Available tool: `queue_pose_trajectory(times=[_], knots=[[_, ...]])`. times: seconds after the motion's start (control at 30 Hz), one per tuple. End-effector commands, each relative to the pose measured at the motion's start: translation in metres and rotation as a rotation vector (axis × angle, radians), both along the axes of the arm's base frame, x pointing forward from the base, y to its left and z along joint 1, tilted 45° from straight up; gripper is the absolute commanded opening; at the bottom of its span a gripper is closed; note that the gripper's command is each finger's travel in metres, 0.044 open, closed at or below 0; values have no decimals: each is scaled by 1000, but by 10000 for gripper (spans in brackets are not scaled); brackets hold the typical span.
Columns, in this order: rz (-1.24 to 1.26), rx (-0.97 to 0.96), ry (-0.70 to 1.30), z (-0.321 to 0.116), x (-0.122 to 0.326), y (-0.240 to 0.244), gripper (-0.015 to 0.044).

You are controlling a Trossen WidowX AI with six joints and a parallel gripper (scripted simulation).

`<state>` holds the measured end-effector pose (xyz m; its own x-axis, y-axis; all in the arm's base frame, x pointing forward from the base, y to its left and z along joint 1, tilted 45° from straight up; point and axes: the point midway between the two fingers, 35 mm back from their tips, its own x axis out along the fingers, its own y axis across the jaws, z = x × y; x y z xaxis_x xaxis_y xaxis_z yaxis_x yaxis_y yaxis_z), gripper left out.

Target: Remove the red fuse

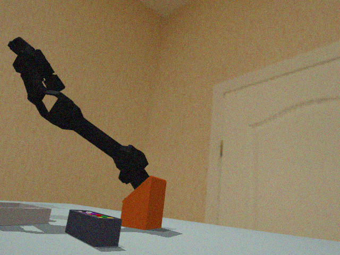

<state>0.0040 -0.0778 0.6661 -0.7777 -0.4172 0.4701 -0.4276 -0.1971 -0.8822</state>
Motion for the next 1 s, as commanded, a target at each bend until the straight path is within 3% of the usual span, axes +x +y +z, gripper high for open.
queue_pose_trajectory(times=[0.0, 0.07, 0.3, 0.43, 0.67, 0.97], knots=[[-6, -4, -5, 0, -2, 1, 129], [-55, -37, -45, -4, -20, 7, 76], [-282, -279, -266, -27, -115, 57, 74], [-428, -299, -273, -35, -130, 82, 74], [-649, -604, -425, -75, -189, 165, 74], [-846, -852, -478, -115, -207, 245, 74]])
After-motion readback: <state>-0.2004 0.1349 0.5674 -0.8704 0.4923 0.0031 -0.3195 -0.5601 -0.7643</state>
